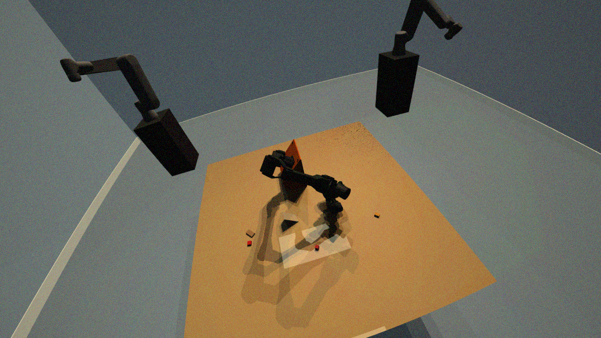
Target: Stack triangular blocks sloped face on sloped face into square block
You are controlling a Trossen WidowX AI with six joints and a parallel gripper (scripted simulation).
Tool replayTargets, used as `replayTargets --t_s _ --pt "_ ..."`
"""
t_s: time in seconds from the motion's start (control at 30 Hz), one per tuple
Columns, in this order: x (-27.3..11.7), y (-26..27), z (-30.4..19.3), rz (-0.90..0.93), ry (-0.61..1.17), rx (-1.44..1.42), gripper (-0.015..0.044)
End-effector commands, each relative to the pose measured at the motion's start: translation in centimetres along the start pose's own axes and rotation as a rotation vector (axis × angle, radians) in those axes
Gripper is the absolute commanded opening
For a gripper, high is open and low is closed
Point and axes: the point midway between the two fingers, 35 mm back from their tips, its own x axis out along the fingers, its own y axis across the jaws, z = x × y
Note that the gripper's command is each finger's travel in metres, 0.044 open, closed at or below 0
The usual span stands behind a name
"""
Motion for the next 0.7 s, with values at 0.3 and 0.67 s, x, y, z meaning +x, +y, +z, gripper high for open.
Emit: replayTargets --t_s 0.3,0.67 --pt "-3.0 0.0 0.1 0.0 -0.002 0.0 0.0" --pt "-3.0 0.0 0.1 0.0 -0.002 0.0 0.0"
